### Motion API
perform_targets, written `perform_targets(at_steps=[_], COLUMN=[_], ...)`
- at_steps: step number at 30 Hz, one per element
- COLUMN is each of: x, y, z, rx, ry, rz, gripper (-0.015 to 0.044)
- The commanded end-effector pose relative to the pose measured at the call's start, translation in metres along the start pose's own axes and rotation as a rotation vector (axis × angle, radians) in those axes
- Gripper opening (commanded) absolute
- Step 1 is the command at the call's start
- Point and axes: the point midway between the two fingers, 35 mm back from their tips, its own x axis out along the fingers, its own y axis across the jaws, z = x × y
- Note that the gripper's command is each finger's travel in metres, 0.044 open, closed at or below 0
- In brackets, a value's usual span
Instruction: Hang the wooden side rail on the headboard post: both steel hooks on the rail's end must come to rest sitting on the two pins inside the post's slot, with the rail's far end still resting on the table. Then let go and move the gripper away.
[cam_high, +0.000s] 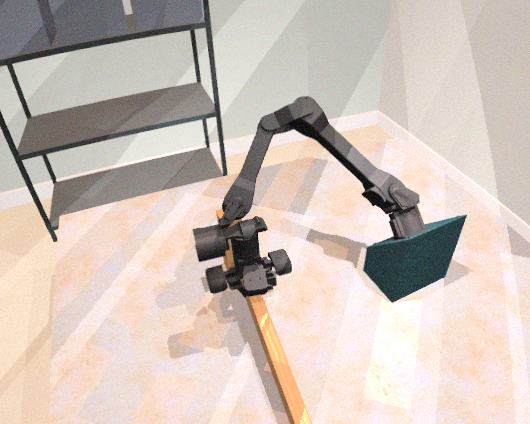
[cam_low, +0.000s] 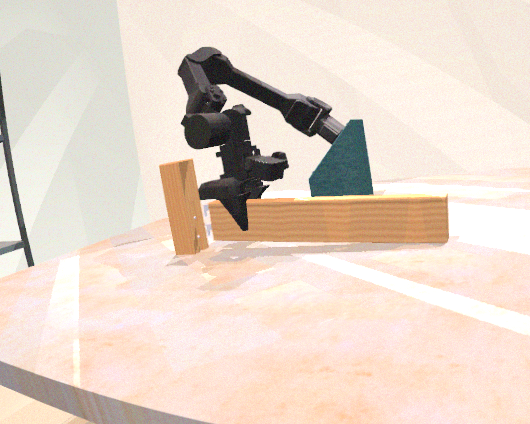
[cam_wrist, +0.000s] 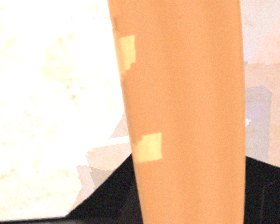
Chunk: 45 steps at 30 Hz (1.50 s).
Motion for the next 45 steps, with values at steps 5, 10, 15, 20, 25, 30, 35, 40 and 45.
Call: perform_targets(at_steps=[5, 10, 15, 20, 25, 30, 35, 40, 45], x=[-0.0068, -0.0076, -0.0085, -0.0093, -0.0096, -0.0091, -0.0085, -0.008, -0.0075], y=[-0.0033, -0.0033, -0.0033, -0.0033, -0.0035, -0.004, -0.0046, -0.0052, -0.0058], z=[0.0013, 0.0013, 0.0013, 0.0013, 0.0011, 0.0006, 0.0, -0.0005, -0.001], rx=[-0.005, -0.005, -0.005, -0.005, -0.005, -0.005, -0.005, -0.005, -0.005], ry=[-0.002, -0.003, -0.003, -0.003, -0.003, -0.003, -0.003, -0.002, -0.002], rz=[-0.014, -0.014, -0.014, -0.014, -0.014, -0.014, -0.014, -0.014, -0.014], gripper=[0.0, 0.0, 0.0, 0.0, 0.0, 0.0, 0.0, 0.0, 0.0])
